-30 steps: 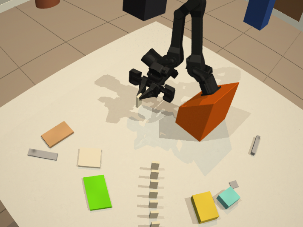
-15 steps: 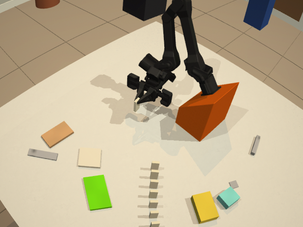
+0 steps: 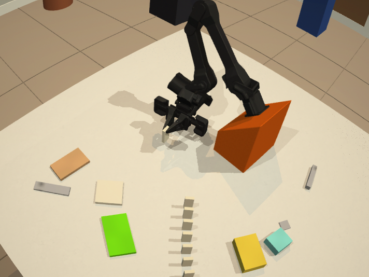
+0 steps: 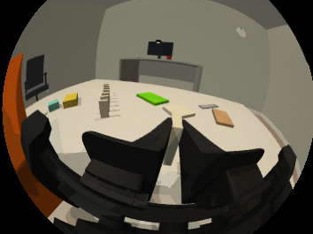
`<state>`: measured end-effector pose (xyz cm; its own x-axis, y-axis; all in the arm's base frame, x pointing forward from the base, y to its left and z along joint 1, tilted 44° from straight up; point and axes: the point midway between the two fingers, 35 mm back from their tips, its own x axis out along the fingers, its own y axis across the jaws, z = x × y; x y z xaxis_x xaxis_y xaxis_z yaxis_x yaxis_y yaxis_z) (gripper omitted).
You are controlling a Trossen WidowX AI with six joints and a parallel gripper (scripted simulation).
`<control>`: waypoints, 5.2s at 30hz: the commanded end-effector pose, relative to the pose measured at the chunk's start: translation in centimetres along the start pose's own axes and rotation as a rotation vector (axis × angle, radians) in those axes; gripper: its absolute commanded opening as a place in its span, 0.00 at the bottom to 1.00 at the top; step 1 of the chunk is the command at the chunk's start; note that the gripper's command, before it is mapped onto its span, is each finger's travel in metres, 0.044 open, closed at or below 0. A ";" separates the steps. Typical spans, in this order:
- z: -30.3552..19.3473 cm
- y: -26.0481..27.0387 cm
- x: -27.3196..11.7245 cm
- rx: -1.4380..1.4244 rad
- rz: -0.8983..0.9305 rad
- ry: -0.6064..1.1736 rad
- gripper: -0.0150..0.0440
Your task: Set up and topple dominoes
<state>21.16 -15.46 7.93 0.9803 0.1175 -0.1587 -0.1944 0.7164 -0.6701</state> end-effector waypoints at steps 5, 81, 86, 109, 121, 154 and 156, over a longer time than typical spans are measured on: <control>-1.4 0.1 0.1 -0.007 -0.001 -0.006 0.30; 1.9 0.9 10.0 1.198 -0.250 0.940 1.00; 2.4 2.4 8.8 1.272 -0.416 1.095 1.00; 1.8 1.0 3.2 1.228 -1.203 1.182 1.00; -2.3 0.9 3.0 1.224 -1.206 1.179 1.00; -2.1 0.7 3.4 1.163 -1.151 1.196 0.44; 0.2 0.9 3.8 1.177 -1.150 1.198 0.44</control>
<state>23.76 -15.77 5.03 -0.0238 -0.6877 -0.7256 0.9688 0.1631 -0.1864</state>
